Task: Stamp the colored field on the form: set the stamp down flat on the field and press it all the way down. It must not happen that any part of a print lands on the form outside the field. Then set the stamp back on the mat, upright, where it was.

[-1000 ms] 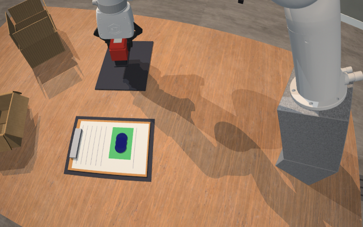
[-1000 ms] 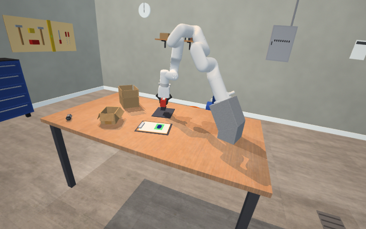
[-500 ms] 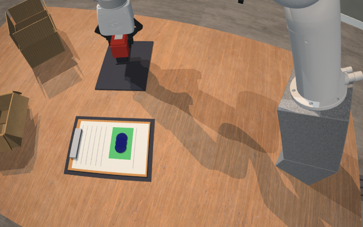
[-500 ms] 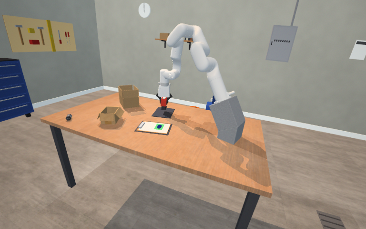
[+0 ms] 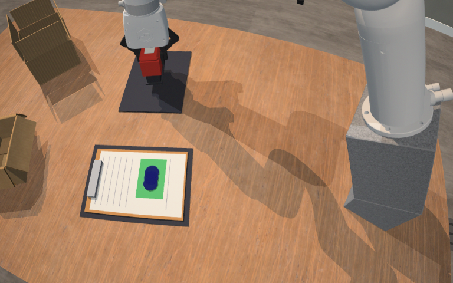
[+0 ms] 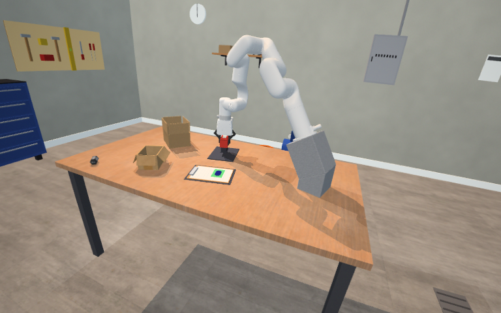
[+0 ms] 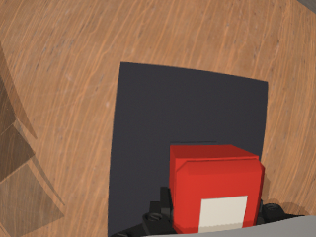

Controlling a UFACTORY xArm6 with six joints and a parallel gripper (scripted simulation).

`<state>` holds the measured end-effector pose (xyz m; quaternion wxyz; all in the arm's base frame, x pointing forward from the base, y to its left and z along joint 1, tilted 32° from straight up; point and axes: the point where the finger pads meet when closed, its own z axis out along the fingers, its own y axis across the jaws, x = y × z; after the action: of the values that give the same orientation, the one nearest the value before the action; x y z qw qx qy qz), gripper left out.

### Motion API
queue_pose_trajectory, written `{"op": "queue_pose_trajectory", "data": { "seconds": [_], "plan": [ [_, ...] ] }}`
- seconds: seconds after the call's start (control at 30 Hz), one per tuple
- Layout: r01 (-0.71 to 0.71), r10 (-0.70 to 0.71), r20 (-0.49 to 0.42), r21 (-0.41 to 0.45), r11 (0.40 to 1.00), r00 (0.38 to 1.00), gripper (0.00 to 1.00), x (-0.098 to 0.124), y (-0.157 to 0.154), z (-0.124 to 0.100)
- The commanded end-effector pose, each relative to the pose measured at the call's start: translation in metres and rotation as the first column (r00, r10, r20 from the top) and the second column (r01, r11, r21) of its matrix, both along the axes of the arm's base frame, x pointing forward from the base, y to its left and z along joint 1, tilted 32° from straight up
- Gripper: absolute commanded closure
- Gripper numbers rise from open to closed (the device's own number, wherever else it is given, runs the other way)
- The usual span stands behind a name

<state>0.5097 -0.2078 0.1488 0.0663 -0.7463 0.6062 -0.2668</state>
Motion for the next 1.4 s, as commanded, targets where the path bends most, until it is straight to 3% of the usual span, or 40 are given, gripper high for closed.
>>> {"op": "queue_pose_trajectory", "data": {
  "seconds": [0.0, 0.63, 0.67, 1.37],
  "plan": [
    [-0.001, 0.001, 0.004, 0.0, 1.0, 1.0, 0.68, 0.0062, -0.0033, -0.0066],
    [-0.001, 0.001, 0.004, 0.0, 1.0, 1.0, 0.68, 0.0113, -0.0062, -0.0152],
    [-0.001, 0.001, 0.004, 0.0, 1.0, 1.0, 0.07, 0.0113, -0.0062, -0.0152],
    [-0.001, 0.001, 0.004, 0.0, 1.0, 1.0, 0.07, 0.0113, -0.0062, -0.0152]
  ]
}}
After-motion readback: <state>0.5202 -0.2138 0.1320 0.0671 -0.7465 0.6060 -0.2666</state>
